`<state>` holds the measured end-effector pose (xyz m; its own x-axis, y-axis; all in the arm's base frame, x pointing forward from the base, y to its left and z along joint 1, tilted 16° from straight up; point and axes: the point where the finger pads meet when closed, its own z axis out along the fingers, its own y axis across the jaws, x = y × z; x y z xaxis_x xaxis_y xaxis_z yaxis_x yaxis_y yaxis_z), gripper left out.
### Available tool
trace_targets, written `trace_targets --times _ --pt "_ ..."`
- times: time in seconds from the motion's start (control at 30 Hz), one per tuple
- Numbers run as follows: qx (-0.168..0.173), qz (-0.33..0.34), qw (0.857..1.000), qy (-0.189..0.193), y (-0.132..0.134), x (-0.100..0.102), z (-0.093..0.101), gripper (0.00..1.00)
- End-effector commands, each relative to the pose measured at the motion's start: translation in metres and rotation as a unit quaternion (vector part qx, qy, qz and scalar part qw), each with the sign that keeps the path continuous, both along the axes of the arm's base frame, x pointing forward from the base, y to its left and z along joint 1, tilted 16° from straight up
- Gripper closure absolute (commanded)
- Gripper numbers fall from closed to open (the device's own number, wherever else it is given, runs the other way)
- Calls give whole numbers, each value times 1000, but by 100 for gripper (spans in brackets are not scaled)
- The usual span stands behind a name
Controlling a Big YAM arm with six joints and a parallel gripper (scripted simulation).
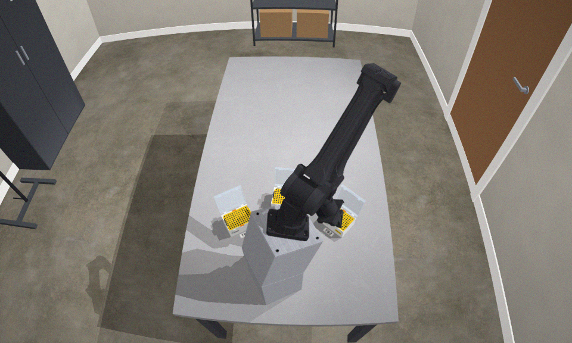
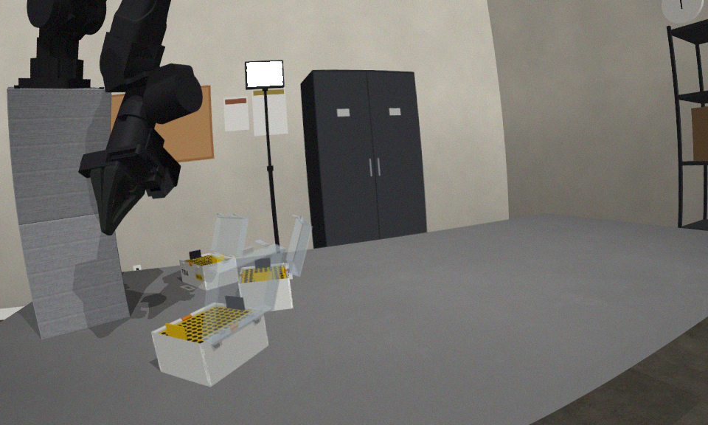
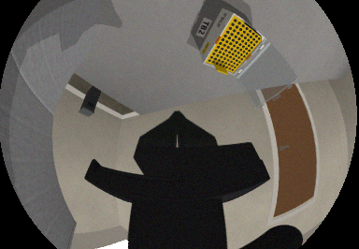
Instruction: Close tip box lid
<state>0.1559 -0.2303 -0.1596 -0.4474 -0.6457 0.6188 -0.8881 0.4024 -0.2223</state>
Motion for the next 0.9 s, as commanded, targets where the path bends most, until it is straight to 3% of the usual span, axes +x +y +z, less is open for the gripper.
trace_targets --times 0.0,0.2,0.43,0.47,0.5,0.77,0.87 --pt "4 -7 1000 9 6 -10 -1 100" --pt "-8 103 994 42 31 6 -1 100" --pt "-22 201 977 66 52 32 -3 100" --pt "-29 201 978 55 49 53 -5 100" --pt "-33 193 980 39 51 62 -1 100" --pt "-33 193 980 38 63 75 -2 100" --pt "-31 248 965 77 80 58 -8 100"
